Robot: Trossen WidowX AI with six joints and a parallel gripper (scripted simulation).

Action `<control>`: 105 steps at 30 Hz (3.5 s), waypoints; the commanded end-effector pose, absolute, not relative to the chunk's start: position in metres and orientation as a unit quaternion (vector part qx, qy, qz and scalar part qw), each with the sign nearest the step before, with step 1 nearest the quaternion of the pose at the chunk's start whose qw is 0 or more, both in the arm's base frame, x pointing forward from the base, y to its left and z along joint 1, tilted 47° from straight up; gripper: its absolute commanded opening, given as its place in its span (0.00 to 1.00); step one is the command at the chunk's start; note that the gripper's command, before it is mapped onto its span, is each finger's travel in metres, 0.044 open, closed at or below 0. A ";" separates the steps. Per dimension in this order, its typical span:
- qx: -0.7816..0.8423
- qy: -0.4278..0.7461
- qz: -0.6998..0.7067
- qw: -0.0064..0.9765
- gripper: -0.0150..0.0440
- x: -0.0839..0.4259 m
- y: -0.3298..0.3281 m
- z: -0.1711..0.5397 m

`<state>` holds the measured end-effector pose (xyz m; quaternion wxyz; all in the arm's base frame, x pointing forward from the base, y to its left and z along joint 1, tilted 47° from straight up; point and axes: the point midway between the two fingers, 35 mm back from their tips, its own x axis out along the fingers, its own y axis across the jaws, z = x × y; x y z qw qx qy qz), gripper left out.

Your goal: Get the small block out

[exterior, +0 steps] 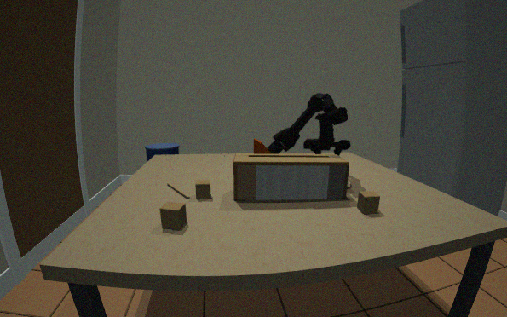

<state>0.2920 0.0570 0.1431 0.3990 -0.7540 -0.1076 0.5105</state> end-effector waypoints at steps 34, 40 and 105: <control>-0.759 -0.107 0.502 0.402 0.74 0.301 0.101 0.102; -0.758 -0.108 0.501 0.403 0.74 0.301 0.108 0.096; -0.249 0.279 0.466 0.802 0.25 0.275 0.030 0.132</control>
